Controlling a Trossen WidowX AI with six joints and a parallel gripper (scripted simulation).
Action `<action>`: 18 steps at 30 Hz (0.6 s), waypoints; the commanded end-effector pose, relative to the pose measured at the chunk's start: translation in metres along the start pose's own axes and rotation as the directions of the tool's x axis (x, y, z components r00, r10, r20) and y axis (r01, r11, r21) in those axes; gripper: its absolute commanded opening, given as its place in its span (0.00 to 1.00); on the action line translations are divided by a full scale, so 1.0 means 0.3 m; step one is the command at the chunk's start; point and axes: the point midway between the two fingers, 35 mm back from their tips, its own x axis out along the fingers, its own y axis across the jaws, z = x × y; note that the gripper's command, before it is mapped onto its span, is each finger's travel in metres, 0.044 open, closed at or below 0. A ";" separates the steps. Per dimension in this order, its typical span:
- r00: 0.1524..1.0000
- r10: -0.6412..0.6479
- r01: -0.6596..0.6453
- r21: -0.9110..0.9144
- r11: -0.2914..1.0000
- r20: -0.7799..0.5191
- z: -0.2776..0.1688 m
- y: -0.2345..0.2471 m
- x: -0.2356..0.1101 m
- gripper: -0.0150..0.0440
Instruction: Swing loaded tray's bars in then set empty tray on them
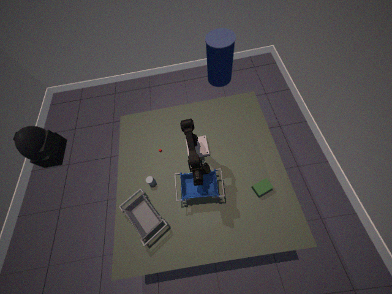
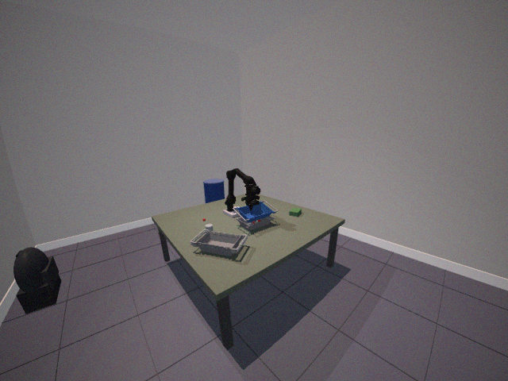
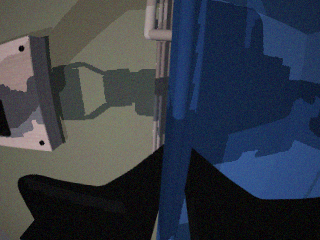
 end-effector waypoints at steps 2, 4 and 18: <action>1.000 0.019 -0.019 -0.001 1.000 0.001 0.002 0.013 0.018 0.25; 1.000 0.019 -0.019 -0.001 1.000 0.001 0.002 0.013 0.019 0.25; 1.000 0.019 -0.019 -0.001 1.000 0.001 0.002 0.024 0.048 0.25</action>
